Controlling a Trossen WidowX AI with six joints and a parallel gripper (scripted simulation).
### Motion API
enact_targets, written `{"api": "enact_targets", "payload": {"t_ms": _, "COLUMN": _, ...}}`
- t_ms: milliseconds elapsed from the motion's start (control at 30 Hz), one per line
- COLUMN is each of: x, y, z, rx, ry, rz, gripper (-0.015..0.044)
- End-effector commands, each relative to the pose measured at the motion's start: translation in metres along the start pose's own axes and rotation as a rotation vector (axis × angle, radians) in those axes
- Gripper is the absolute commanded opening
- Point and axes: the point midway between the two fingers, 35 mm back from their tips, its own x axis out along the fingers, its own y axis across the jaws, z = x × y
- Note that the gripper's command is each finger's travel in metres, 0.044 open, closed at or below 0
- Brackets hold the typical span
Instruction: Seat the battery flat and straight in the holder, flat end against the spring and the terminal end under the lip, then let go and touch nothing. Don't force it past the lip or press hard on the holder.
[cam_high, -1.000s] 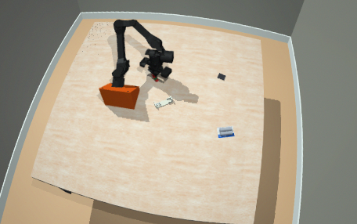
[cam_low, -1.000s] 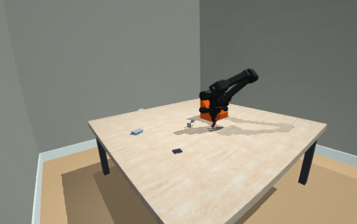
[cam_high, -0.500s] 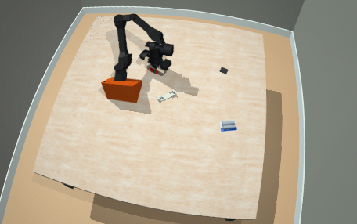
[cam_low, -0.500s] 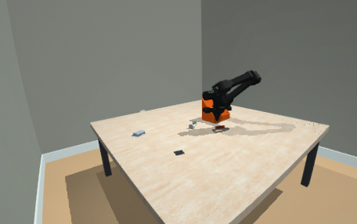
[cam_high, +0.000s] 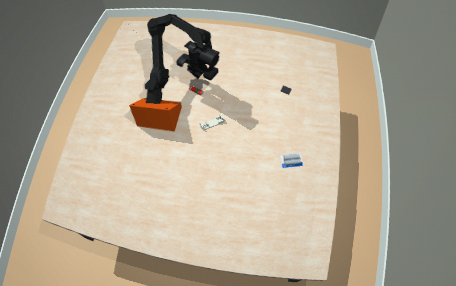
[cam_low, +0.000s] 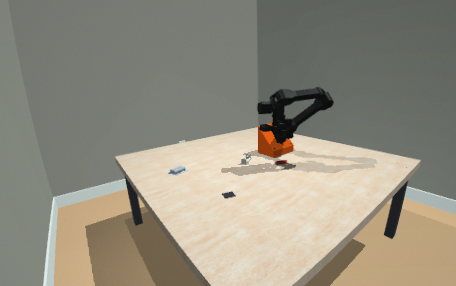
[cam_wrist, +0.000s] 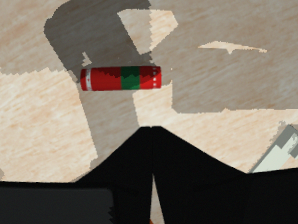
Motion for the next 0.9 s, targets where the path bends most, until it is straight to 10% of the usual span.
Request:
{"api": "enact_targets", "payload": {"t_ms": 0, "x": -0.004, "y": 0.0, "z": 0.0, "rx": -0.006, "ry": 0.005, "rz": -0.003, "gripper": 0.0}}
{"api": "enact_targets", "payload": {"t_ms": 167, "x": 0.0, "y": 0.0, "z": 0.0, "rx": 0.0, "ry": 0.0, "rz": 0.001, "gripper": 0.0}}
{"api": "enact_targets", "payload": {"t_ms": 467, "x": 0.025, "y": 0.005, "z": 0.001, "rx": 0.591, "ry": 0.009, "rz": -0.008, "gripper": 0.022}}
{"api": "enact_targets", "payload": {"t_ms": 867, "x": 0.063, "y": 0.018, "z": 0.001, "rx": 1.491, "ry": -0.001, "rz": -0.005, "gripper": 0.022}}
